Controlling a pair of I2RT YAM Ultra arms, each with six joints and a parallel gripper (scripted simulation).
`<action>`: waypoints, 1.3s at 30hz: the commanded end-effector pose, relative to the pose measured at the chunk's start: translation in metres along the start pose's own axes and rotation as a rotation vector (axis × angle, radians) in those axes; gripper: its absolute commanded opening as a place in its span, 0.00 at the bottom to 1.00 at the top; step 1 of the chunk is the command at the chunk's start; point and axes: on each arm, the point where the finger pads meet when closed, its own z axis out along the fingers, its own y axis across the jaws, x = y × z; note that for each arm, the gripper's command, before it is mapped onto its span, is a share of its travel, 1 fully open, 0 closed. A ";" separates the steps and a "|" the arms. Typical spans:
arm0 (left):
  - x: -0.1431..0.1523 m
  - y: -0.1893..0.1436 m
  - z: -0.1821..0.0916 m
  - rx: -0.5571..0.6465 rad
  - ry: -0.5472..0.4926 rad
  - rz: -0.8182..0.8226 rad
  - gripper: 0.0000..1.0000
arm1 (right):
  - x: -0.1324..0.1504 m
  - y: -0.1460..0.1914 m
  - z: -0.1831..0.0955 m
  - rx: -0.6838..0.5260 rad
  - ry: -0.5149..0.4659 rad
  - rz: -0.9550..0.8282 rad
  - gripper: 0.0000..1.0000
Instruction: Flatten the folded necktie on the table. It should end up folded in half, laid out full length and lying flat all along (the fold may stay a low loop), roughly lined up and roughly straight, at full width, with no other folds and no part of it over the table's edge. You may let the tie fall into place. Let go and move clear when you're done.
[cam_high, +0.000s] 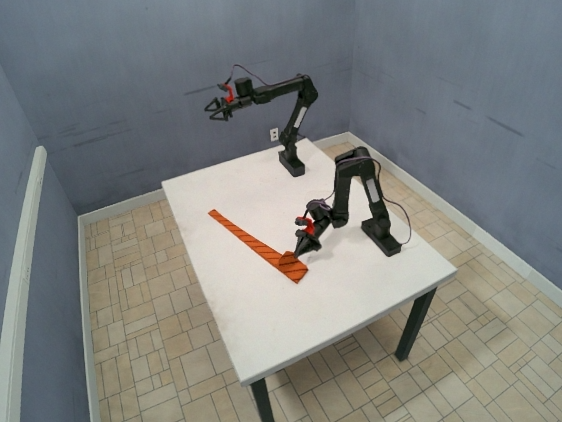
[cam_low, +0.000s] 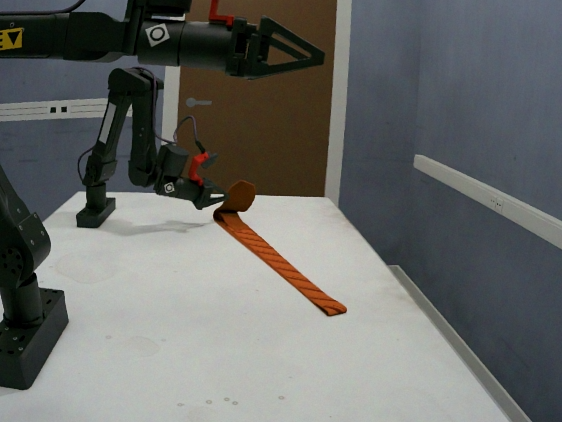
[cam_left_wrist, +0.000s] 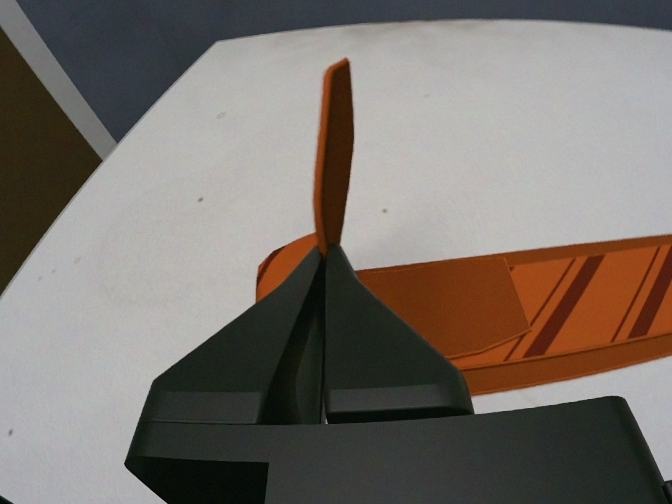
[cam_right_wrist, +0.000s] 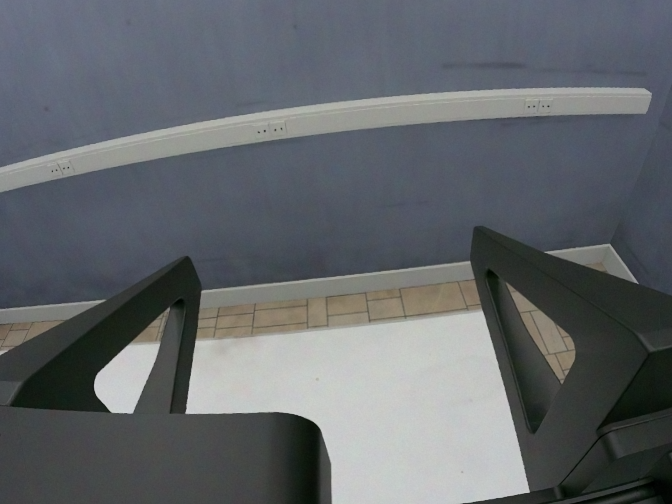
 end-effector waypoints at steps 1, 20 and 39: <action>-0.016 0.004 -0.003 0.008 -0.047 -0.114 0.02 | -0.032 -0.001 -0.010 -0.006 -0.076 0.010 1.00; -0.018 0.030 -0.005 0.020 -0.045 -0.468 0.02 | -0.032 -0.001 -0.010 -0.006 -0.076 0.010 1.00; -0.015 0.053 -0.006 0.030 -0.041 -0.809 0.02 | -0.032 -0.001 -0.010 -0.006 -0.076 0.010 1.00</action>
